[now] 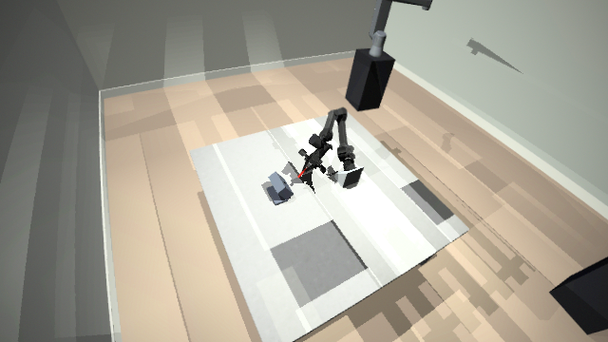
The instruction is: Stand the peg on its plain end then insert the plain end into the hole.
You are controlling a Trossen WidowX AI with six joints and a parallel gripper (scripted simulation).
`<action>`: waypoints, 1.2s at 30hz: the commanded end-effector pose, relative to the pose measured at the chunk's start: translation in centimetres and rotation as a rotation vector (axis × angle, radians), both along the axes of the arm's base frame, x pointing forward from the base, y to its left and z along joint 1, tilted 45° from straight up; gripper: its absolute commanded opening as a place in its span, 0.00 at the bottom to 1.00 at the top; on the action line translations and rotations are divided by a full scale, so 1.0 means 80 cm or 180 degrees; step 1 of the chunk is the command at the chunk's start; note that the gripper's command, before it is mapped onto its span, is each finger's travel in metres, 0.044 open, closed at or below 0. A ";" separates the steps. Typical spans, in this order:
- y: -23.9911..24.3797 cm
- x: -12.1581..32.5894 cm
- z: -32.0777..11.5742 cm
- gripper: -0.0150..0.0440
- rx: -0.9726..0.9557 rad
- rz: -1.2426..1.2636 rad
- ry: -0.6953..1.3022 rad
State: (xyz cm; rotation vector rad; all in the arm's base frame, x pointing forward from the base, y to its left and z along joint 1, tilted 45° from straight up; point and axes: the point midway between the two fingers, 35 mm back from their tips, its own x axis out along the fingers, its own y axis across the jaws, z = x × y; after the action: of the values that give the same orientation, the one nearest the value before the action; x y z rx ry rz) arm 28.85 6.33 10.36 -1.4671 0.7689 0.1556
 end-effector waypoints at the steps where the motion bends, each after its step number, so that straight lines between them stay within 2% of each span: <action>1: 0.000 -0.001 0.000 0.25 -0.0031 0.0056 -0.0053; 36: 0.004 0.030 -0.004 0.25 -0.0040 0.0278 -0.0326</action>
State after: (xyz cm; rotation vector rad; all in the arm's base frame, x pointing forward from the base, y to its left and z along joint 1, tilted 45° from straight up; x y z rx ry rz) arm 31.08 6.74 10.35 -1.5012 0.6309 0.1344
